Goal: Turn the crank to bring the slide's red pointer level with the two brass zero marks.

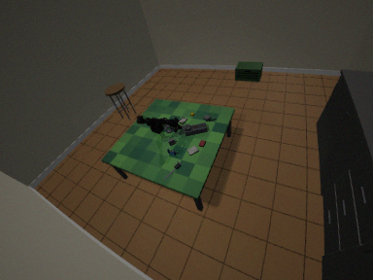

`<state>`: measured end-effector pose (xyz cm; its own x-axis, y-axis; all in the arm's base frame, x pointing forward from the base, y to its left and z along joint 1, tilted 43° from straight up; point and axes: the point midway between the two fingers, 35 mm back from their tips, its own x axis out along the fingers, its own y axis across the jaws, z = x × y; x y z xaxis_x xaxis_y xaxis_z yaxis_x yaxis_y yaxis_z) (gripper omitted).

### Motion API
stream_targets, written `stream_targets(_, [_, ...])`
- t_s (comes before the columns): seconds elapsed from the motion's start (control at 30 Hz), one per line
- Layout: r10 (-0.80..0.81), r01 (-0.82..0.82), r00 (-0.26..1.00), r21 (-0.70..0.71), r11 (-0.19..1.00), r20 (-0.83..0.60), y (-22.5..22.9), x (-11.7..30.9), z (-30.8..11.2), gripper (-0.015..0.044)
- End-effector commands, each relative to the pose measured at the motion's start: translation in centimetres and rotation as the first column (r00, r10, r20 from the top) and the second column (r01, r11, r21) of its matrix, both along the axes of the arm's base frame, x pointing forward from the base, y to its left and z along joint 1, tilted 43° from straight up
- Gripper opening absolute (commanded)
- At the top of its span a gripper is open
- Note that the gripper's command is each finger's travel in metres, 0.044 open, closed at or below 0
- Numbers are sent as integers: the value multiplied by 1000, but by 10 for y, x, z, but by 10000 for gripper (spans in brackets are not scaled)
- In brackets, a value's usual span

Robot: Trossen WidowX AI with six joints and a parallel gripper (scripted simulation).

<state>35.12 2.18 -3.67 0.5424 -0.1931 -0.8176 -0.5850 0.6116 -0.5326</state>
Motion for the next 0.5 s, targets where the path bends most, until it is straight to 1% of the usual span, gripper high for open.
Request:
stream_targets(0.0, [-6,6,1000,-3,1000,24,-2,5,8,0])
stream_targets(0.47, [-6,6,1000,-3,1000,24,-3,6,9,0])
